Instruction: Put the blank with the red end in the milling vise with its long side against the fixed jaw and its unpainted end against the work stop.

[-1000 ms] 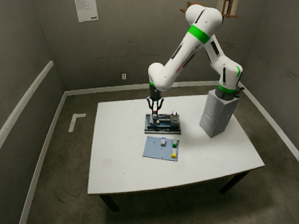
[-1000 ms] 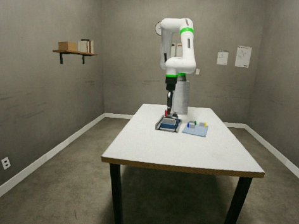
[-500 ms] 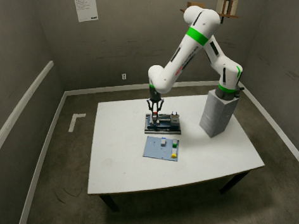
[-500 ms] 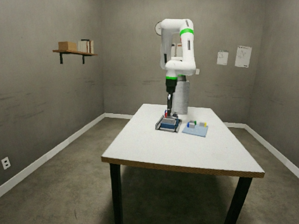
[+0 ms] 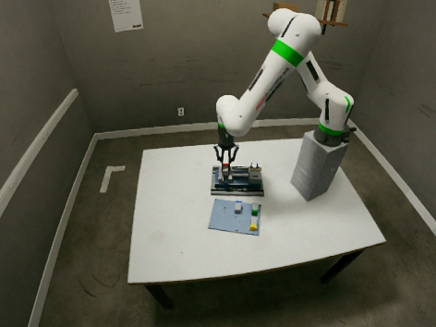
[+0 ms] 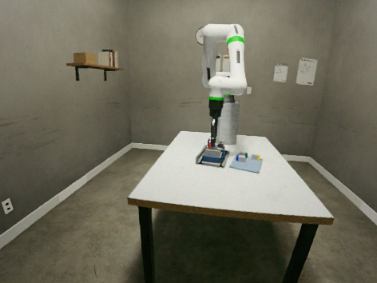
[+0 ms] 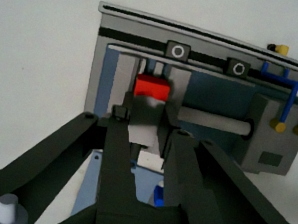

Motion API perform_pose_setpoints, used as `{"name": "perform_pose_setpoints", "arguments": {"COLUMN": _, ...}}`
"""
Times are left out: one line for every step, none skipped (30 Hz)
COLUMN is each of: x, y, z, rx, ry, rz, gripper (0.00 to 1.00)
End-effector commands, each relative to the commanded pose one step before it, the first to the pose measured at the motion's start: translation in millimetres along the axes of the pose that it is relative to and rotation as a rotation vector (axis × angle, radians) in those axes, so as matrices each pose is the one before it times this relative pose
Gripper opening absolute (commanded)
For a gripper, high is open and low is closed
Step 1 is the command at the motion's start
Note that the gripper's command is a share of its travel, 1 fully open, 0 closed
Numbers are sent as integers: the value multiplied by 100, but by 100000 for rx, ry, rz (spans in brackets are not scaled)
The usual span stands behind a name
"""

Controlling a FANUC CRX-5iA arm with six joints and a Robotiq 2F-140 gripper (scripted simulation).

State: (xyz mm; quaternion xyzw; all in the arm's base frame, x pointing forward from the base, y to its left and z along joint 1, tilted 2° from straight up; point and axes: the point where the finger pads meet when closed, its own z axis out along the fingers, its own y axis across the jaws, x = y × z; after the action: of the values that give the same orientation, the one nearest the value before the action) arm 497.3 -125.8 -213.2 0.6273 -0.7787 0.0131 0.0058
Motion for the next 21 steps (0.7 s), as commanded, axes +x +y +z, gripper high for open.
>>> {"name": "perform_pose_setpoints", "arguments": {"x": 0, "y": -78, "z": -155, "rx": 176, "ry": -17, "rz": -21, "gripper": 10}}
{"name": "perform_pose_setpoints", "arguments": {"x": 2, "y": 2, "z": -22, "rx": -2, "ry": 0, "rz": 1, "gripper": 10}}
{"name": "perform_pose_setpoints", "arguments": {"x": 2, "y": 2, "z": -22, "rx": -2, "ry": 0, "rz": 1, "gripper": 10}}
{"name": "perform_pose_setpoints", "arguments": {"x": 2, "y": 2, "z": -22, "rx": -2, "ry": 0, "rz": 1, "gripper": 10}}
{"name": "perform_pose_setpoints", "arguments": {"x": 2, "y": 2, "z": -22, "rx": -2, "ry": 0, "rz": 1, "gripper": 10}}
{"name": "perform_pose_setpoints", "arguments": {"x": 2, "y": 2, "z": -22, "rx": -2, "ry": 0, "rz": 1, "gripper": 10}}
{"name": "perform_pose_setpoints", "arguments": {"x": 2, "y": 2, "z": -22, "rx": -2, "ry": 0, "rz": 1, "gripper": 10}}
{"name": "perform_pose_setpoints", "arguments": {"x": 2, "y": 2, "z": -22, "rx": -2, "ry": 0, "rz": 1, "gripper": 10}}
{"name": "perform_pose_setpoints", "arguments": {"x": 2, "y": 2, "z": -22, "rx": -2, "ry": 0, "rz": 1, "gripper": 10}}
{"name": "perform_pose_setpoints", "arguments": {"x": 2, "y": 2, "z": -22, "rx": -2, "ry": 0, "rz": 1, "gripper": 10}}
{"name": "perform_pose_setpoints", "arguments": {"x": 0, "y": 0, "z": 0, "rx": 0, "ry": 0, "rz": 0, "gripper": 10}}
{"name": "perform_pose_setpoints", "arguments": {"x": 0, "y": 0, "z": 0, "rx": 0, "ry": 0, "rz": 0, "gripper": 10}}
{"name": "perform_pose_setpoints", "arguments": {"x": -7, "y": -5, "z": -6, "rx": 8, "ry": -1, "rz": -12, "gripper": 10}}
{"name": "perform_pose_setpoints", "arguments": {"x": 2, "y": 0, "z": -12, "rx": -1, "ry": 0, "rz": 1, "gripper": 10}}
{"name": "perform_pose_setpoints", "arguments": {"x": 2, "y": 0, "z": -12, "rx": -1, "ry": 0, "rz": 1, "gripper": 10}}
{"name": "perform_pose_setpoints", "arguments": {"x": 2, "y": 0, "z": -12, "rx": -1, "ry": 0, "rz": 1, "gripper": 10}}
{"name": "perform_pose_setpoints", "arguments": {"x": 2, "y": 0, "z": -12, "rx": -1, "ry": 0, "rz": 1, "gripper": 10}}
{"name": "perform_pose_setpoints", "arguments": {"x": 2, "y": 0, "z": -12, "rx": -1, "ry": 0, "rz": 1, "gripper": 10}}
{"name": "perform_pose_setpoints", "arguments": {"x": 2, "y": 0, "z": -12, "rx": -1, "ry": 0, "rz": 1, "gripper": 10}}
{"name": "perform_pose_setpoints", "arguments": {"x": 2, "y": 0, "z": -12, "rx": -1, "ry": 0, "rz": 1, "gripper": 10}}
{"name": "perform_pose_setpoints", "arguments": {"x": 2, "y": 0, "z": -12, "rx": -1, "ry": 0, "rz": 1, "gripper": 10}}
